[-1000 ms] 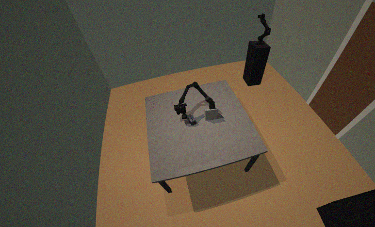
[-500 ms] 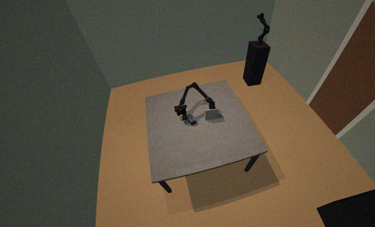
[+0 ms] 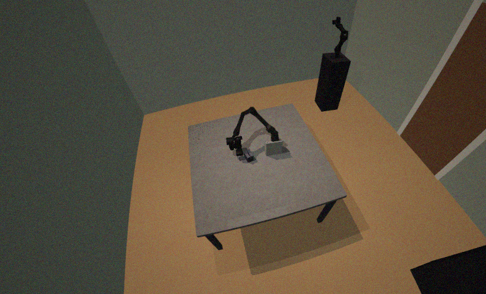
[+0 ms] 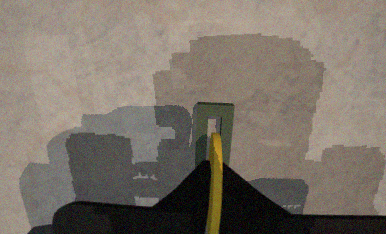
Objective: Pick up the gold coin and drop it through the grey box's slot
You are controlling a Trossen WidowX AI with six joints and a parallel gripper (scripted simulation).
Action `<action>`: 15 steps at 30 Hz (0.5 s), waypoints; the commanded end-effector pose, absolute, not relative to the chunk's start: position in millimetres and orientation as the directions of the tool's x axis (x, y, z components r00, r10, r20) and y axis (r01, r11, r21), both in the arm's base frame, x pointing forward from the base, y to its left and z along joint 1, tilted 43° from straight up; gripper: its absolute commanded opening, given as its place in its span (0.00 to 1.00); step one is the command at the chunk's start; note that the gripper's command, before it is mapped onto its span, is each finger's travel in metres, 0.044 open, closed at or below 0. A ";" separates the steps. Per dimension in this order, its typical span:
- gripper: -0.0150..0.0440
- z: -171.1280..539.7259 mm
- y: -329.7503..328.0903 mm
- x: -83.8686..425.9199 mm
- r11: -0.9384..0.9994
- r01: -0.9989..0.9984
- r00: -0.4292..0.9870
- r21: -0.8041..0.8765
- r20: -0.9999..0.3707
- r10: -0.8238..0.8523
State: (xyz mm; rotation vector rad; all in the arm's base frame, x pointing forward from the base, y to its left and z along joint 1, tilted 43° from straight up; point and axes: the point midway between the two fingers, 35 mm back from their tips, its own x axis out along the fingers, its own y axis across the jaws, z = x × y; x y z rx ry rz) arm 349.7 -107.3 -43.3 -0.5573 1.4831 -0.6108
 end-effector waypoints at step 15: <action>0.25 -25.3 -88.8 353.4 0.734 0.032 -0.001 -0.678 -0.735 -0.678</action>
